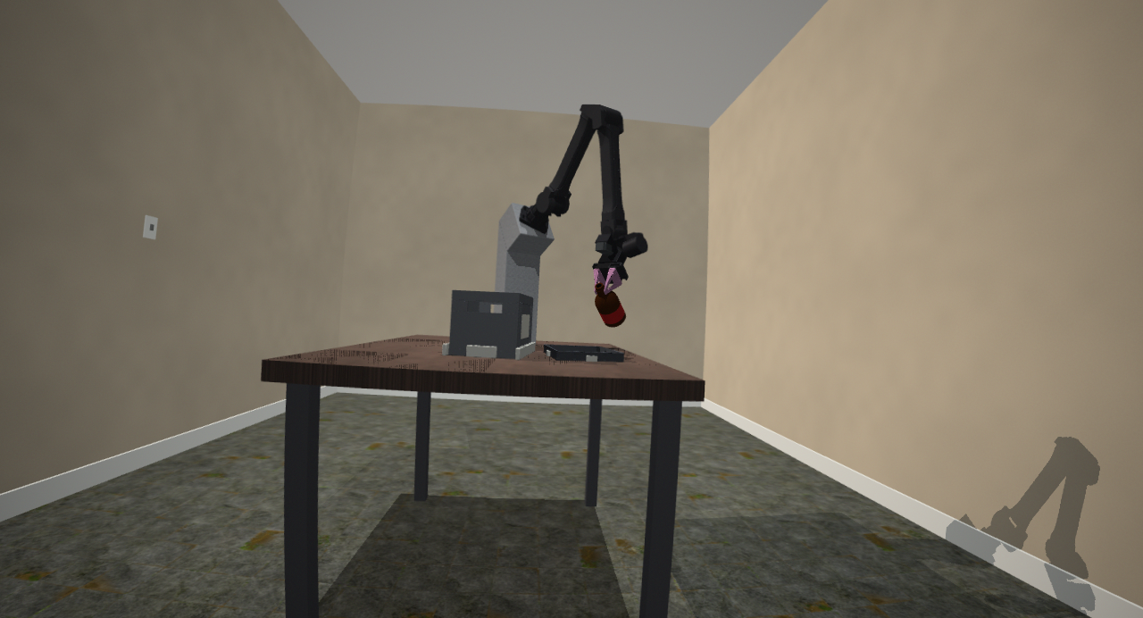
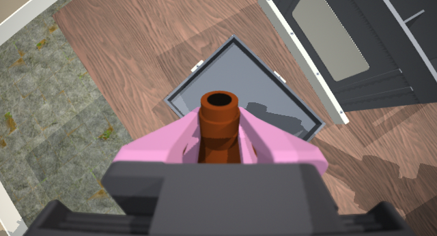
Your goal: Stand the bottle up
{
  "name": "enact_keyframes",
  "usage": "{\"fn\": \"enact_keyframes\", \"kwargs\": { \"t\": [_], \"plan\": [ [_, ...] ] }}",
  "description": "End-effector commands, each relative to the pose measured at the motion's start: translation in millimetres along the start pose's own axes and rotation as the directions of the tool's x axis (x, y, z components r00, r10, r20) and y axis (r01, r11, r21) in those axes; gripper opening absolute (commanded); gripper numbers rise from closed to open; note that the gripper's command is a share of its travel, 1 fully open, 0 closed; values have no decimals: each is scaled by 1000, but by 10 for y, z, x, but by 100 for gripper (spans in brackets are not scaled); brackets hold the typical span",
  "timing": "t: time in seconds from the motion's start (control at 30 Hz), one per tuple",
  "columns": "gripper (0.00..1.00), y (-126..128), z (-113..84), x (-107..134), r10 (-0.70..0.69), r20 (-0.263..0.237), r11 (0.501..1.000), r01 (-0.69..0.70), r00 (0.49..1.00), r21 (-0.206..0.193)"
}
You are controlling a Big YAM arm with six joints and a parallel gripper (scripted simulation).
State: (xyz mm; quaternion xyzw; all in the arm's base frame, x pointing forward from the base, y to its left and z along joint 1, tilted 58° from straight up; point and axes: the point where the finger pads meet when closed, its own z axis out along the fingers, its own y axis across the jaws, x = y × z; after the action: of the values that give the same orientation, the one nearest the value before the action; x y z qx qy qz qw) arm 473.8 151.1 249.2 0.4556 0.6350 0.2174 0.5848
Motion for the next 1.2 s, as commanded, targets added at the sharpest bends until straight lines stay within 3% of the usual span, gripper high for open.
{"fn": "enact_keyframes", "kwargs": {
  "t": [0.0, 0.4, 0.87, 0.9, 0.97, 1.17],
  "plan": [
    [0, 25, -46, -1, -5, 3, 1000, 5, 1000, -13],
    [0, -24, -18, 78, -19, 5, 1000, 20, 1000, -4],
    [0, 17, -26, 54, -14, 74, 1000, 15, 997, -12],
    [0, 95, -67, -43, 8, 90, 1000, -6, 996, -28],
    [0, 1, -16, 73, -18, 94, 1000, 19, 995, -8],
    [0, 4, -22, 71, -16, 134, 1000, 17, 991, -8]
  ]
}}
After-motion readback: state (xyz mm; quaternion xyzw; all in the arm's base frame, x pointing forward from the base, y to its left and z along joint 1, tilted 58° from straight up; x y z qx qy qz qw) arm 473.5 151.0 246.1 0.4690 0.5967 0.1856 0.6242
